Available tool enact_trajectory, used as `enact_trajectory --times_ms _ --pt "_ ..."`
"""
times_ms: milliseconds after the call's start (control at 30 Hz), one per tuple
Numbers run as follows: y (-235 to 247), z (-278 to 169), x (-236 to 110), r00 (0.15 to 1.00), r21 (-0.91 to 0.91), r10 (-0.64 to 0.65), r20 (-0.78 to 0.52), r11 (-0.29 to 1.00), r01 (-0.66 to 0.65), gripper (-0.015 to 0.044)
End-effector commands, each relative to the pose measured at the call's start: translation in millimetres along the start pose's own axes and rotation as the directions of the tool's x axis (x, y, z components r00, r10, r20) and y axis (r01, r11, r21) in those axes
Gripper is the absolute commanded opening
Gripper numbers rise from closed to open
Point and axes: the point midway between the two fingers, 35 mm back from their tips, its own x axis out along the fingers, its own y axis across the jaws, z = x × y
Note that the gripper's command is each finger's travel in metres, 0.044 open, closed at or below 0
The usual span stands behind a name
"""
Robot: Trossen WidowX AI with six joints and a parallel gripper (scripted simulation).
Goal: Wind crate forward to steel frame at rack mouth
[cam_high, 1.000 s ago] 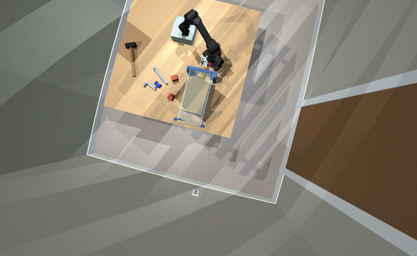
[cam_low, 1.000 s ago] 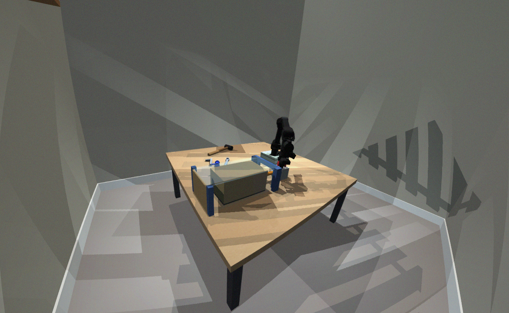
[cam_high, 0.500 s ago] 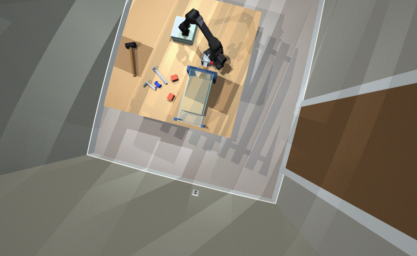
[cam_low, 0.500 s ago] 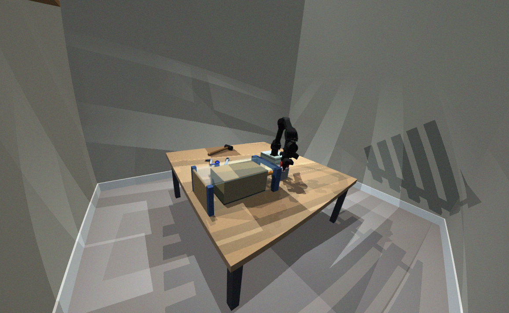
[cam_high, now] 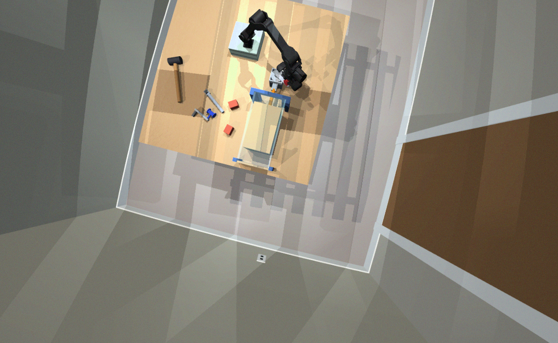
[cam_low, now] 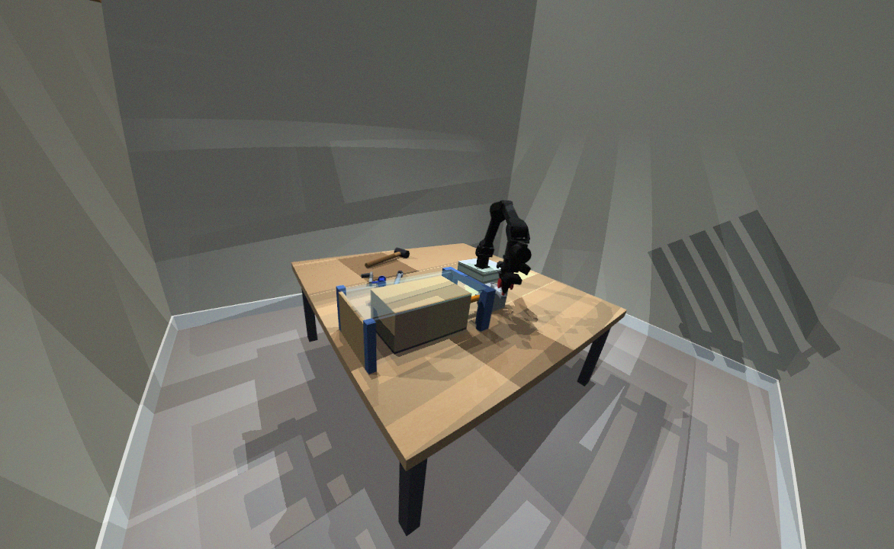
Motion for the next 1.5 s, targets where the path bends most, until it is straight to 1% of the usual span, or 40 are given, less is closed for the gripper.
enact_trajectory --times_ms 0,1467 --pt "8.2 24.6 -0.1 0.999 -0.025 0.015 0.036 1.0 -0.014 0.0" --pt "56.7 71.5 -1.9 0.999 -0.025 0.019 0.04 1.0 -0.018 0.0"
